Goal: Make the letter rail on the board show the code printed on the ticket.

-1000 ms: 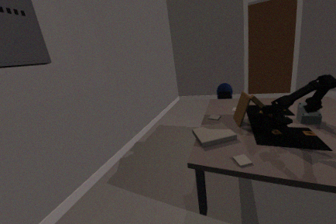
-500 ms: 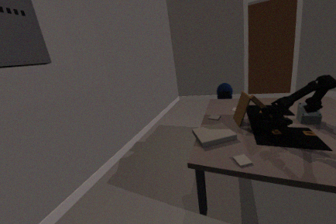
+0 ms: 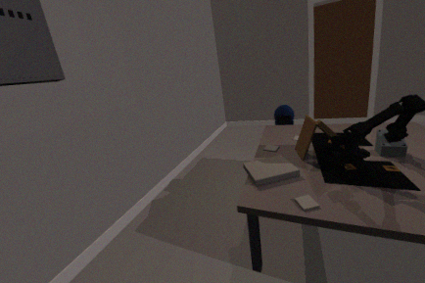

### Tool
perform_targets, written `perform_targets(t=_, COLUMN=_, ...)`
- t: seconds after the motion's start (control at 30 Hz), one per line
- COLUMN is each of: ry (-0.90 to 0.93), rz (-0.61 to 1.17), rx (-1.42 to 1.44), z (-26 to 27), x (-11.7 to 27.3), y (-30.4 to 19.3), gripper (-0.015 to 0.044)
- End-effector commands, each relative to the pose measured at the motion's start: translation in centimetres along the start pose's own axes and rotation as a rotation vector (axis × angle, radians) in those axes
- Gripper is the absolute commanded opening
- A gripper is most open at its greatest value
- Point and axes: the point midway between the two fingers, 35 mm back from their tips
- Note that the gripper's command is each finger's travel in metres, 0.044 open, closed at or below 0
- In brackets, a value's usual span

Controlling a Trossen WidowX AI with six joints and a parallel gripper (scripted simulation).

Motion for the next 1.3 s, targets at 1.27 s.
perform_targets(t=1.27, ry=0.0, rz=0.005, rx=-0.003, z=0.4, x=1.8, y=-0.5, gripper=0.0)
Point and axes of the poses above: the point midway between the two fingers, 35 mm back from their tips, its own x axis back along the fingers, its own z axis across the jaws, y = z × x, and after that the axes turned 1 degree about x, right-handed
